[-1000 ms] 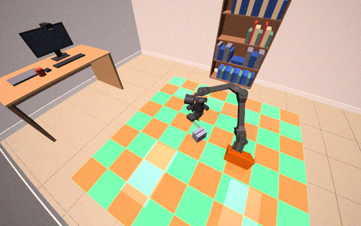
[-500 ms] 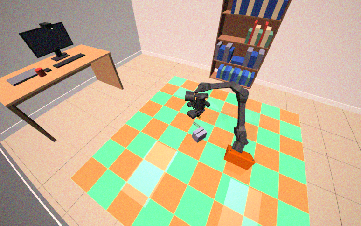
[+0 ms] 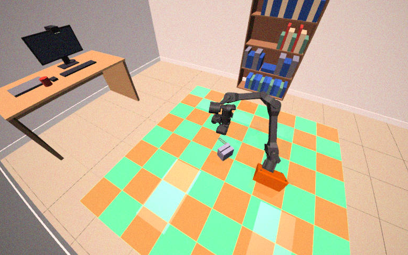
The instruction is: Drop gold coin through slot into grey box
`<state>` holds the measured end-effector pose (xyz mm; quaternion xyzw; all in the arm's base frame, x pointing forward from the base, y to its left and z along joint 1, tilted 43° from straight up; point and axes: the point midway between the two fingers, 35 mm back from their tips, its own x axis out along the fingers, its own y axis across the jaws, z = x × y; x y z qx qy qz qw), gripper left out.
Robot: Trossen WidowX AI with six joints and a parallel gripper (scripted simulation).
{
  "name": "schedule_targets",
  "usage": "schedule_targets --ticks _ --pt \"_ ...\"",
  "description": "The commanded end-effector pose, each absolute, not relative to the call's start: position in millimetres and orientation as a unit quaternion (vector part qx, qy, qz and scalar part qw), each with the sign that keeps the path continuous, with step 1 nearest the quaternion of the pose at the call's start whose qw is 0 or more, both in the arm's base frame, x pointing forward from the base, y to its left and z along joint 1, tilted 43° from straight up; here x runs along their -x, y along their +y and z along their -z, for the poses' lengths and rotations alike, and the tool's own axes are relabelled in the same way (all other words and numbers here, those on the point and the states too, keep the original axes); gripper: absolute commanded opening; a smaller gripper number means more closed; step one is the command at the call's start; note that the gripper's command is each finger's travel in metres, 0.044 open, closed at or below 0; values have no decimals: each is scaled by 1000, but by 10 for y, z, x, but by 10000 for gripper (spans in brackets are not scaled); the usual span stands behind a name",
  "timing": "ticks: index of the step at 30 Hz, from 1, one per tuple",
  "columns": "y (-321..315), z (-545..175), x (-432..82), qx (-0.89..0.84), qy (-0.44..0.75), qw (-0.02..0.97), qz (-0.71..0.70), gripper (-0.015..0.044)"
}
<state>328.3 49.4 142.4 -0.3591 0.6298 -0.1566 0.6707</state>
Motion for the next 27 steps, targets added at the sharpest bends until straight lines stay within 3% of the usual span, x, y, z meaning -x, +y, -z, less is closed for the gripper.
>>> schedule_targets --ticks 1,27 --pt "484 -1437 -3286 404 640 643 111 0" --pt "451 -1486 -3307 630 631 425 -156 0"
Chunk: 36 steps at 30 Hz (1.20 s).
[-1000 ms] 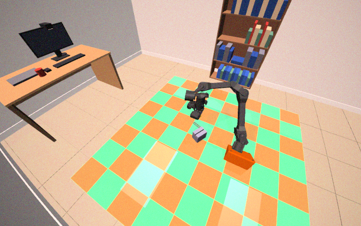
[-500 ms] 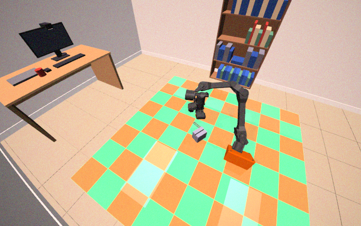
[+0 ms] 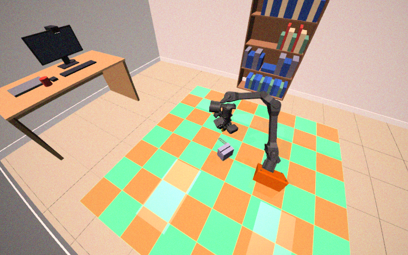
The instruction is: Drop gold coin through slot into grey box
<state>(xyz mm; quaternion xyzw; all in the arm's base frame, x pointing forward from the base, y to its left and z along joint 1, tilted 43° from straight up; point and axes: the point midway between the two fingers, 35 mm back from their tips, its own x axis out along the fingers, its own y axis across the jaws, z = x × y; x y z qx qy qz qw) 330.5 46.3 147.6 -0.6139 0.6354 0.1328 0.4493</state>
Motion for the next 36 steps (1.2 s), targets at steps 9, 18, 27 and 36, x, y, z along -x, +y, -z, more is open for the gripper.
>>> schedule_targets --ticks 9,18,27,36 --pt "494 -1445 -3280 630 631 426 -157 0" --pt "643 -1300 -3171 629 630 427 -160 0" --pt "781 -1156 -3046 628 630 427 -162 0" --pt "906 -1015 -2905 628 630 427 -163 0"
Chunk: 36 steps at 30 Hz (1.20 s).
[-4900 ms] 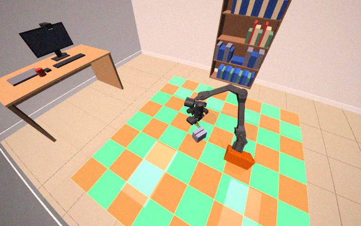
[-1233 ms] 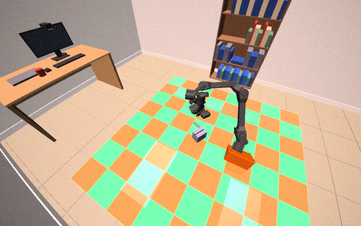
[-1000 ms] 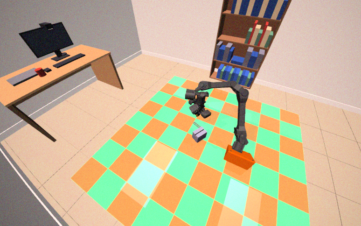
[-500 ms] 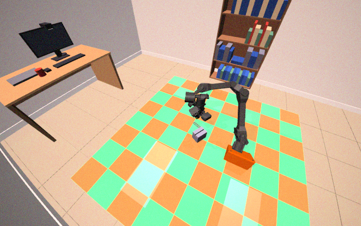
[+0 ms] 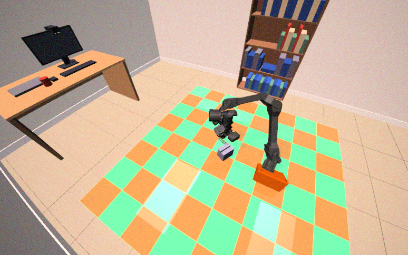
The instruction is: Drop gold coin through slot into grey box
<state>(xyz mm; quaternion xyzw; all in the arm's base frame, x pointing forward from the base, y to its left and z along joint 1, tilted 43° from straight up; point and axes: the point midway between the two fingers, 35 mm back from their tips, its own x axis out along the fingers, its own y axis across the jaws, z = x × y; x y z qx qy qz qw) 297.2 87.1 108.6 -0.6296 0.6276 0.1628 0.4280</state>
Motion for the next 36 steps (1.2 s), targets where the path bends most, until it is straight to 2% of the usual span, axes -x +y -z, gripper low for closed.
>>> schedule_targets --ticks 1,20,36 --pt "919 -1000 -2889 628 630 427 -163 0" --pt "1116 -727 -2558 628 632 425 -160 0" --pt "1117 -747 -2579 630 629 426 -161 0"
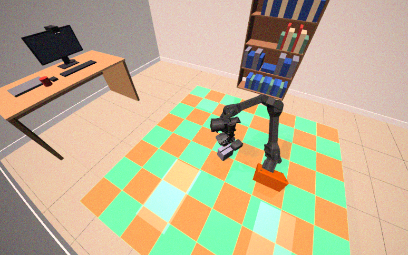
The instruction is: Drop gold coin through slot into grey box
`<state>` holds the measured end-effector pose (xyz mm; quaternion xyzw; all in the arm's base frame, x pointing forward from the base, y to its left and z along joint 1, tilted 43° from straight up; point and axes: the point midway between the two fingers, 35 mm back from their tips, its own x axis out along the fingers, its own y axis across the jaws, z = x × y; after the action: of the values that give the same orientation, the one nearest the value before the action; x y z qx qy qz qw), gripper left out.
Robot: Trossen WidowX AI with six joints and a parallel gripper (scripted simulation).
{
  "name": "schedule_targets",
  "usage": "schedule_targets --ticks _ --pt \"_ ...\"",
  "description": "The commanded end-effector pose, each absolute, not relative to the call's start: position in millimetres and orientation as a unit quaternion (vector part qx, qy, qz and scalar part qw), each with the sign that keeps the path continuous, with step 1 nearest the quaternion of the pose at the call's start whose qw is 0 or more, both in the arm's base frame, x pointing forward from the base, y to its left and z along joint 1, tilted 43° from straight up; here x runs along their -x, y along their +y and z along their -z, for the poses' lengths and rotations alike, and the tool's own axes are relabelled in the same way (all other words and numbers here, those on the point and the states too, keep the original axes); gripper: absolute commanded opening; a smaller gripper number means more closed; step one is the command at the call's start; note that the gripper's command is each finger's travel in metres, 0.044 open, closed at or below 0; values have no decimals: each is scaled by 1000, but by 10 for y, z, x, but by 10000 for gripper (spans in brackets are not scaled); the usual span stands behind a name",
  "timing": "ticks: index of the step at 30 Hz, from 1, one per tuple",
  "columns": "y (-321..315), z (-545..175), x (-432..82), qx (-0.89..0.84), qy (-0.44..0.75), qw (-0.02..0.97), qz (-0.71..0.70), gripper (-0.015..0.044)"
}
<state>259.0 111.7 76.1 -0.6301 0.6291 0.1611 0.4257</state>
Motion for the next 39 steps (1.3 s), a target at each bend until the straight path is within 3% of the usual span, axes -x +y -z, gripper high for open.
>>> schedule_targets --ticks 1,39 --pt "1118 -739 -2573 630 629 426 -161 0" --pt "1076 -689 -2533 633 626 425 -164 0"
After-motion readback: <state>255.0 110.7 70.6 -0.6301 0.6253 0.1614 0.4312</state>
